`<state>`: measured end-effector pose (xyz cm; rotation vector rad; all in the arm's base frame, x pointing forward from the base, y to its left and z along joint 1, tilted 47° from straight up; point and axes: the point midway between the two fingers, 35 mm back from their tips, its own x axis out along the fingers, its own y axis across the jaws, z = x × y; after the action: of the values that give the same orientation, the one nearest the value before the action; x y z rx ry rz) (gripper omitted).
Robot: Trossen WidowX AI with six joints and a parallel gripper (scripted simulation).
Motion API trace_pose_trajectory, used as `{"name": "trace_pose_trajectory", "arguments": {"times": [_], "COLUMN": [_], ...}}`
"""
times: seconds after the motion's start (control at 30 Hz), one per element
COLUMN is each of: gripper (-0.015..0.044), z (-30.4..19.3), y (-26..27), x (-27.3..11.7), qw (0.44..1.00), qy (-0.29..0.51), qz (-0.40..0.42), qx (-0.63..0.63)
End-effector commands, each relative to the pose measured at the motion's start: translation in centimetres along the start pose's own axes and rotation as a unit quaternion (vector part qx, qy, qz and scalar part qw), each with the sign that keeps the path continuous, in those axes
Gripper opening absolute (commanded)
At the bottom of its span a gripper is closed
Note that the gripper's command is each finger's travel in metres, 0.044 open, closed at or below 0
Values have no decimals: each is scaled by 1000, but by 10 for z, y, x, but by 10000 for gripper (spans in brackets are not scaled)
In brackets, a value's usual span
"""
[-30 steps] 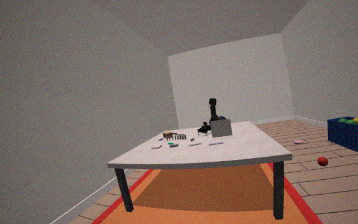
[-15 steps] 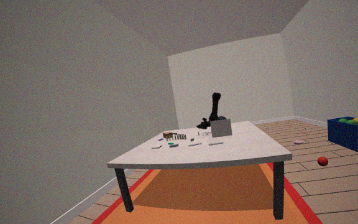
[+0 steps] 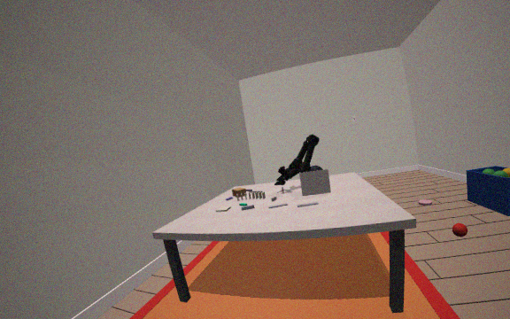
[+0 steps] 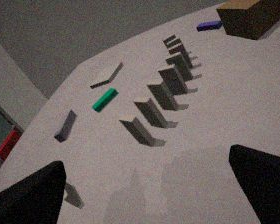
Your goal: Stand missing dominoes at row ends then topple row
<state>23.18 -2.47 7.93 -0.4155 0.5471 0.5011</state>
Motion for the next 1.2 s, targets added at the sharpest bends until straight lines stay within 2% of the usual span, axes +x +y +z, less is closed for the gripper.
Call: {"name": "trace_pose_trajectory", "arguments": {"times": [0.0,0.13,0.23,0.4,0.5,0.67,0.8,1.03,1.17], "gripper": [440,440,440,440,440,440,440,440,440], "z": [3,7,2,-4,-3,3,21,22,2], "y": [11,25,33,41,42,30,18,16,4], "x": [13,23,25,14,7,-11,-24,-25,-16], "qw": [996,983,963,911,882,833,798,796,797], "qy": [69,156,251,404,462,525,536,535,534], "qz": [39,64,57,-4,-57,-173,-273,-280,-278], "qx": [41,69,84,77,68,25,-33,-38,-37]}}
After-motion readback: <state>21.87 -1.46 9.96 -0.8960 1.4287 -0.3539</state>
